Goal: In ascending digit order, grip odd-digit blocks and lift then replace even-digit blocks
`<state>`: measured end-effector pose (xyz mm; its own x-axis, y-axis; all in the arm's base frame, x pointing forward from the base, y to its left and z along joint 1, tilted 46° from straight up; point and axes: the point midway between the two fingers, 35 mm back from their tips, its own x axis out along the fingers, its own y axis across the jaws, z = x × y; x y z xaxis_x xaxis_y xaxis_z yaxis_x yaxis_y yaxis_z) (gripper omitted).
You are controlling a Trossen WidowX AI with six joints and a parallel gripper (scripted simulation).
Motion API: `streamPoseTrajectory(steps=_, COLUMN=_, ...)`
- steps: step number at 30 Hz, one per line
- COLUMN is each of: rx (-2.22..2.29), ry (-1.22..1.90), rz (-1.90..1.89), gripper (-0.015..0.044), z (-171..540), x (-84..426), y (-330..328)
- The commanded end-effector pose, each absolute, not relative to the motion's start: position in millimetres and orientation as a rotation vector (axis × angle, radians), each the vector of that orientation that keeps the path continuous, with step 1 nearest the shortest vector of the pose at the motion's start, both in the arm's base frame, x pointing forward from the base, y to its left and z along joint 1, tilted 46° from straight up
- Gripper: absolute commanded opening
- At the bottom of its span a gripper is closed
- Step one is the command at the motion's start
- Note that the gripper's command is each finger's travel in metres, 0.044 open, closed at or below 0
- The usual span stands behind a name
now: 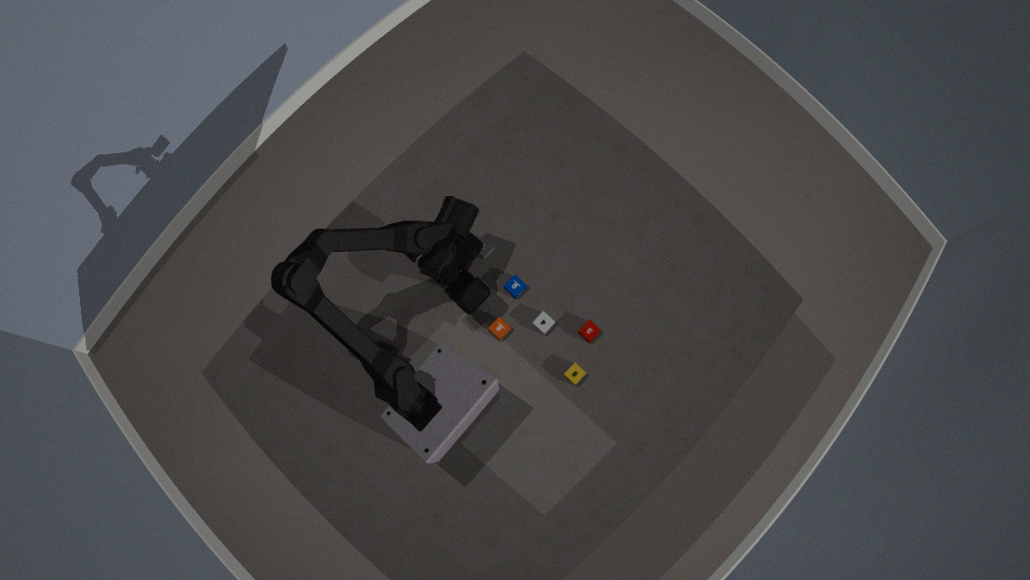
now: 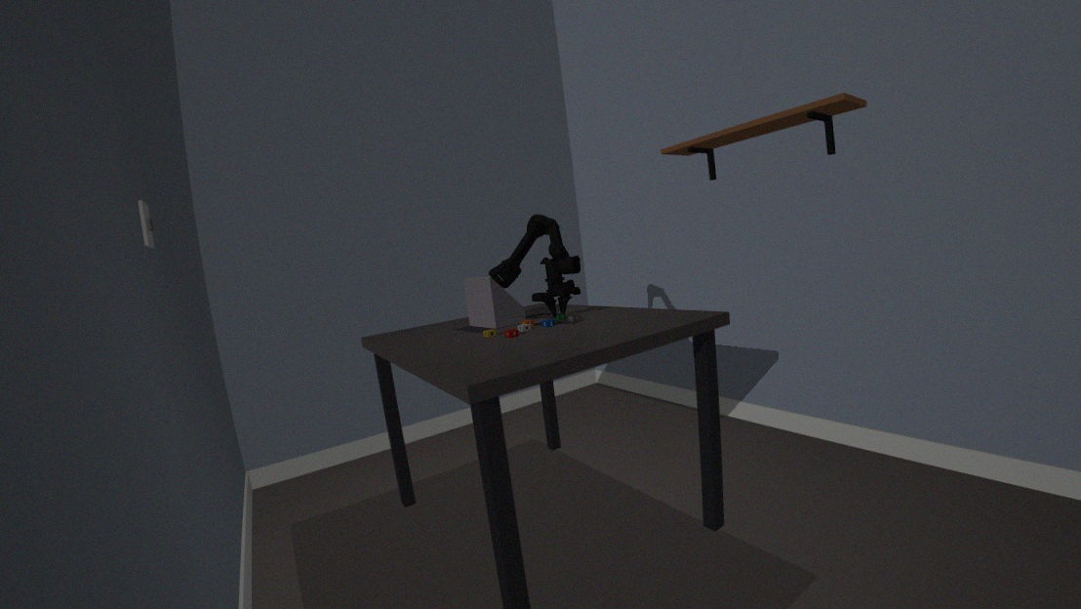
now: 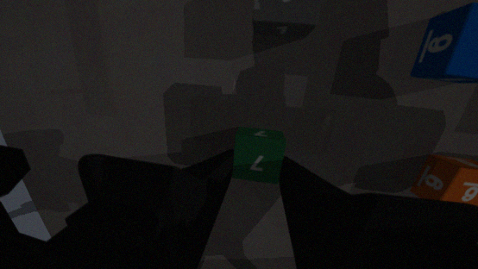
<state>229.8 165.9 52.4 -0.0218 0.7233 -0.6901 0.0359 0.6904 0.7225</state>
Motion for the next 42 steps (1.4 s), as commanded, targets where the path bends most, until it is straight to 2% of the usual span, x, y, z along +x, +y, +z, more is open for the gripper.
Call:
streamPoseTrajectory(steps=1, rx=0.656, ry=1.513, rz=0.606, gripper=0.012, z=51.6, x=230.1, y=165.4)
streamPoseTrajectory(steps=11, rx=0.656, ry=1.513, rz=0.606, gripper=0.012, z=51.6, x=230.1, y=165.4)
streamPoseTrajectory(steps=22, rx=0.656, ry=1.513, rz=0.606, gripper=0.04, z=51.6, x=230.1, y=165.4)
streamPoseTrajectory(steps=32, rx=0.654, ry=1.513, rz=0.604, gripper=0.04, z=76.6, x=231.1, y=139.3)
streamPoseTrajectory(steps=38, rx=0.649, ry=1.515, rz=0.598, gripper=0.0242, z=124.1, x=234.4, y=88.2)
streamPoseTrajectory(steps=42, rx=0.652, ry=1.515, rz=0.601, gripper=0.0138, z=132.3, x=233.1, y=80.8)
